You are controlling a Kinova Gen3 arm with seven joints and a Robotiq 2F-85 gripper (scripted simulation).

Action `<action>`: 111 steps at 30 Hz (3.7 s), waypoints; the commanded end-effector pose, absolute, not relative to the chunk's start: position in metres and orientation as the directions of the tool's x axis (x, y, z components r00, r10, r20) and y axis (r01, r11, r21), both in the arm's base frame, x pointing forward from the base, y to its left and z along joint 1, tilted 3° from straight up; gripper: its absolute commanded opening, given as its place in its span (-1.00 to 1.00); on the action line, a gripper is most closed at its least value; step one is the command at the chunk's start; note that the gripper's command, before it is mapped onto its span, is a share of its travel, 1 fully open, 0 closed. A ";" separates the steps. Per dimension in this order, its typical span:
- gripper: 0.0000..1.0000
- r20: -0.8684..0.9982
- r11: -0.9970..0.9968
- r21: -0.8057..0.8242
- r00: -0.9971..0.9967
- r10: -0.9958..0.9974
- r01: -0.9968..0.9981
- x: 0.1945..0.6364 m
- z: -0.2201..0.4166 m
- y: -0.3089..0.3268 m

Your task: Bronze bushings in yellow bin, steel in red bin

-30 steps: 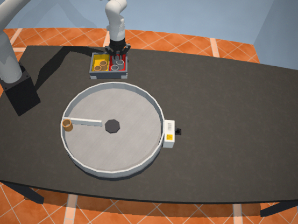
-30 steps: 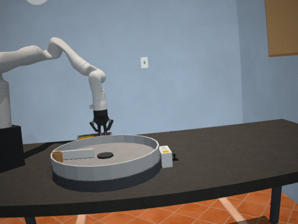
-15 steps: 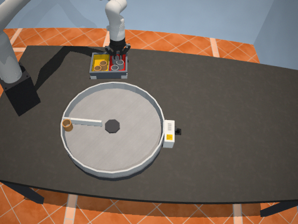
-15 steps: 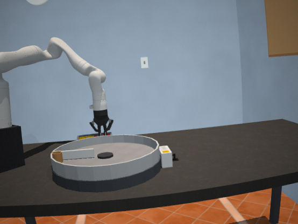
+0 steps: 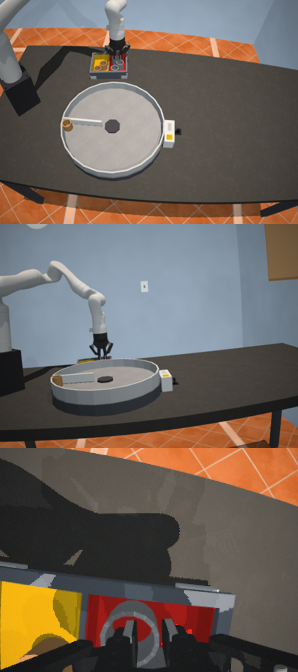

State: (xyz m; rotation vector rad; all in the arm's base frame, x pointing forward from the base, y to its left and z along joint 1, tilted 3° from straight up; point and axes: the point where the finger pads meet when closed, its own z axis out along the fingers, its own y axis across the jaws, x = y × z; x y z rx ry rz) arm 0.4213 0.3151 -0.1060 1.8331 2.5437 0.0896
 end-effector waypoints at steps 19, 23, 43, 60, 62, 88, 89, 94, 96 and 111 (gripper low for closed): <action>-0.61 0.031 0.316 0.051 -0.317 0.948 0.947 0.421 -0.099 0.316; -0.61 0.031 0.316 0.051 -0.317 0.948 0.947 0.421 -0.099 0.316; -0.61 0.031 0.316 0.051 -0.317 0.948 0.947 0.421 -0.093 0.316; -0.61 0.031 0.316 0.051 -0.317 0.948 0.947 0.421 -0.087 0.315; -0.61 0.031 0.316 0.051 -0.317 0.948 0.947 0.421 -0.087 0.315; -0.61 0.031 0.316 0.051 -0.317 0.948 0.947 0.421 -0.081 0.315; -0.61 0.031 0.316 0.051 -0.317 0.948 0.947 0.421 -0.081 0.315; -0.61 0.031 0.316 0.051 -0.317 0.948 0.948 0.419 -0.028 0.313; -0.61 0.031 0.316 0.051 -0.317 0.948 0.948 0.419 -0.028 0.313; -0.61 0.031 0.316 0.051 -0.317 0.948 0.947 0.417 0.025 0.310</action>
